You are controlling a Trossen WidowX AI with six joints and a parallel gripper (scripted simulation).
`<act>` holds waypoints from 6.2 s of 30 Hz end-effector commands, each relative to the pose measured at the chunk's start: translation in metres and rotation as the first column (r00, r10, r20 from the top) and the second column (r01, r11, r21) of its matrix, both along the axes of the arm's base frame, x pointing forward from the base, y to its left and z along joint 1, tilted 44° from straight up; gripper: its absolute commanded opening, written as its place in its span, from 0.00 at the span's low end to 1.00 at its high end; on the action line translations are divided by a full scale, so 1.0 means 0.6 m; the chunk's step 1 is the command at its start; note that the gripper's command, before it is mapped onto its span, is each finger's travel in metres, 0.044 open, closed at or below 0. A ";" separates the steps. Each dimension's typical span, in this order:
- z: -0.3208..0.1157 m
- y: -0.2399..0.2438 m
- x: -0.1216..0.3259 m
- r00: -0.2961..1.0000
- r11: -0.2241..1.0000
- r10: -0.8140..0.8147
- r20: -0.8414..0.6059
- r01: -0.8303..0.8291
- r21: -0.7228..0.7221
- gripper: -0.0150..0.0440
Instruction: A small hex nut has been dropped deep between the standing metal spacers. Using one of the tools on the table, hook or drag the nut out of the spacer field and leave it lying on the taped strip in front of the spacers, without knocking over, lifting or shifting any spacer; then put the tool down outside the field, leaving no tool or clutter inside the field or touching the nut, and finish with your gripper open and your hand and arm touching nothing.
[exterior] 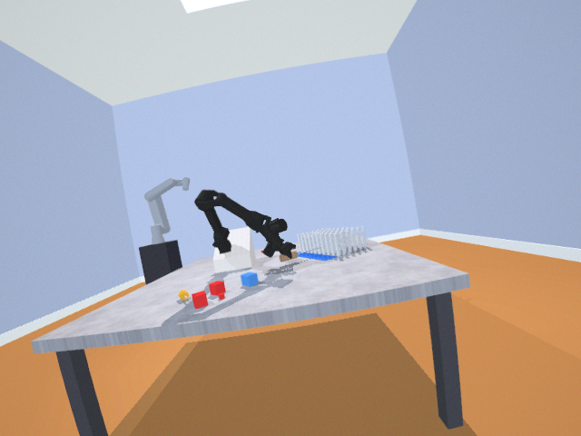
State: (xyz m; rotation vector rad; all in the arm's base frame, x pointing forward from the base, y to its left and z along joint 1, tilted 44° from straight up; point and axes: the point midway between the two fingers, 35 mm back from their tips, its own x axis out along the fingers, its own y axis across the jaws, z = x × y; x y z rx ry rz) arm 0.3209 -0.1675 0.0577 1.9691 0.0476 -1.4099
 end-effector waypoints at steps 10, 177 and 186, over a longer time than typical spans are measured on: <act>-0.003 0.005 0.017 1.000 1.000 0.001 0.007 -0.001 -0.001 0.25; -0.083 0.034 0.175 1.000 1.000 0.006 0.012 -0.006 0.000 0.25; -0.080 0.032 0.168 1.000 1.000 0.006 0.012 -0.006 0.000 0.25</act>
